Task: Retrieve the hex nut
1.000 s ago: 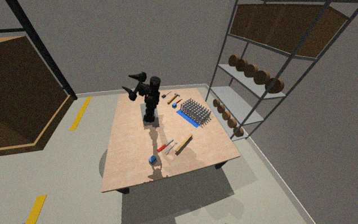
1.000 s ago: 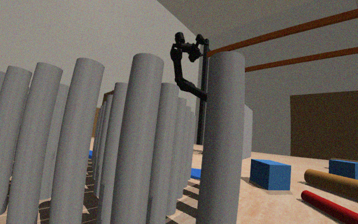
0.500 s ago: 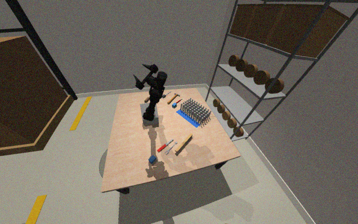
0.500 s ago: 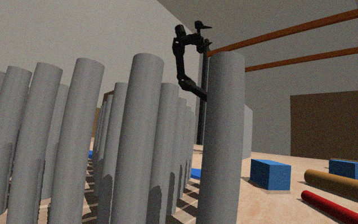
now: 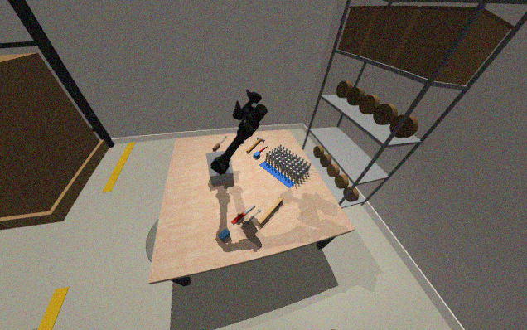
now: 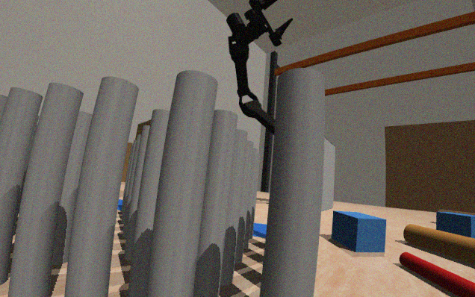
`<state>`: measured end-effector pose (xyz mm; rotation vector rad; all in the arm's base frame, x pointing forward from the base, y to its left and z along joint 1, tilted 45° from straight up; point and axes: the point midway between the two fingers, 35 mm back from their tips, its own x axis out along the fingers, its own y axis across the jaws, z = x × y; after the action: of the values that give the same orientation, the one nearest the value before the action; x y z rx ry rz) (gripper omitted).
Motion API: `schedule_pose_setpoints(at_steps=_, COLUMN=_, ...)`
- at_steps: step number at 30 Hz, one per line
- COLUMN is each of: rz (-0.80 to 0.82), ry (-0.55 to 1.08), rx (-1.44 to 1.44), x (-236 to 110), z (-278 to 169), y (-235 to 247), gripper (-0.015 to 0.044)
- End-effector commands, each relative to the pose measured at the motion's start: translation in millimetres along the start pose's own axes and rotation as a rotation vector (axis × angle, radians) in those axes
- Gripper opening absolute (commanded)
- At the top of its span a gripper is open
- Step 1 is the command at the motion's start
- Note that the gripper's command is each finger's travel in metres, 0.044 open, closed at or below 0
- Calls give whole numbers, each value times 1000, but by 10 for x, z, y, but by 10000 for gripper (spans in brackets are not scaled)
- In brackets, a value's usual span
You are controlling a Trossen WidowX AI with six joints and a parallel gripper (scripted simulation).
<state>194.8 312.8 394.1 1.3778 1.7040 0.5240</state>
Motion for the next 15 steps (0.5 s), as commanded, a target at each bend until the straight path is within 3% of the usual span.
schedule_pose_setpoints(at_steps=1, rz=54, ry=-183, rx=-197, x=-4, z=761, y=24, gripper=440)
schedule_pose_setpoints(at_steps=15, rz=-55, ry=-711, rx=-749, x=-538, z=2670, y=-401, gripper=440)
